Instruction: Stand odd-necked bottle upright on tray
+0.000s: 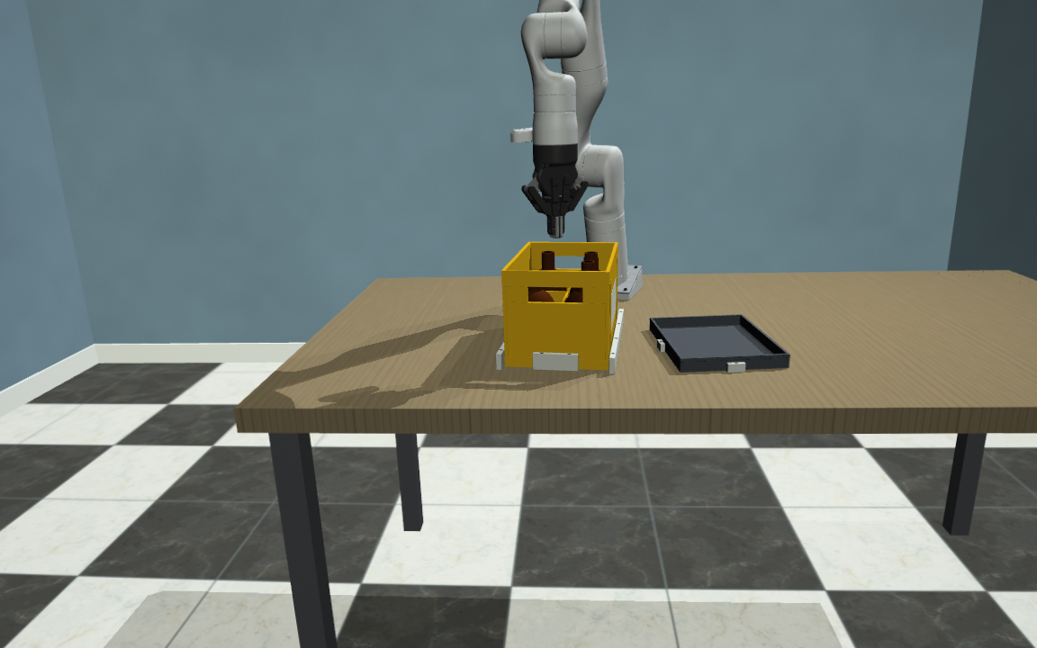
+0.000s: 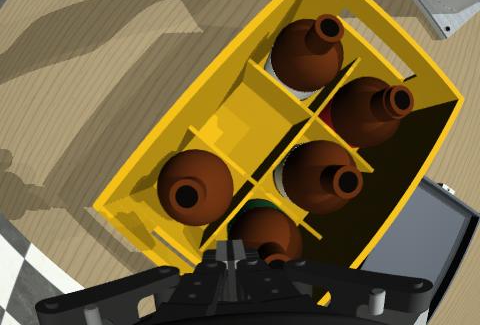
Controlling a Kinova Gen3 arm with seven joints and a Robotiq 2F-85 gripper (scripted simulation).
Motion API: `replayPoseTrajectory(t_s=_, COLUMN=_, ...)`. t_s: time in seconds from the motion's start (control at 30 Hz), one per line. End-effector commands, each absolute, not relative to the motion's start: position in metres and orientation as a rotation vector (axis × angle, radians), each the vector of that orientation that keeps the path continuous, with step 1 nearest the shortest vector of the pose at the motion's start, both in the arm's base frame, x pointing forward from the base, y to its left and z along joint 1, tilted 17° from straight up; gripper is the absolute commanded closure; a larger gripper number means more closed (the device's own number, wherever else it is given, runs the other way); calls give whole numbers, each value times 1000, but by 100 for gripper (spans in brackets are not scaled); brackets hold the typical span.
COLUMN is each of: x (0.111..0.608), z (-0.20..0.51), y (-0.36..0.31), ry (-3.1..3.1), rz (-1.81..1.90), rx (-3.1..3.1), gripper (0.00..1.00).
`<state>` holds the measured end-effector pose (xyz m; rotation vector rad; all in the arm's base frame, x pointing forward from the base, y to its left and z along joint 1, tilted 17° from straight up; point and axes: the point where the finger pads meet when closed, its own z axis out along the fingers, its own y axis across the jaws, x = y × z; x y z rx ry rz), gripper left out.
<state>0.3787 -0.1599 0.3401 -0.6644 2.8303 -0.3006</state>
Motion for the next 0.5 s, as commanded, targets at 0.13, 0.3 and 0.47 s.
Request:
replayPoseTrajectory(t_s=0.13, x=391, z=339, y=-114, ry=2814, rz=-302, rx=-710, gripper=100)
replayPoseTrajectory(t_s=0.3, x=391, z=339, y=-114, ry=2814, rz=-302, rx=-710, gripper=36)
replayPoseTrajectory(t_s=0.47, x=391, z=339, y=-114, ry=2814, rz=-302, rx=-710, gripper=36)
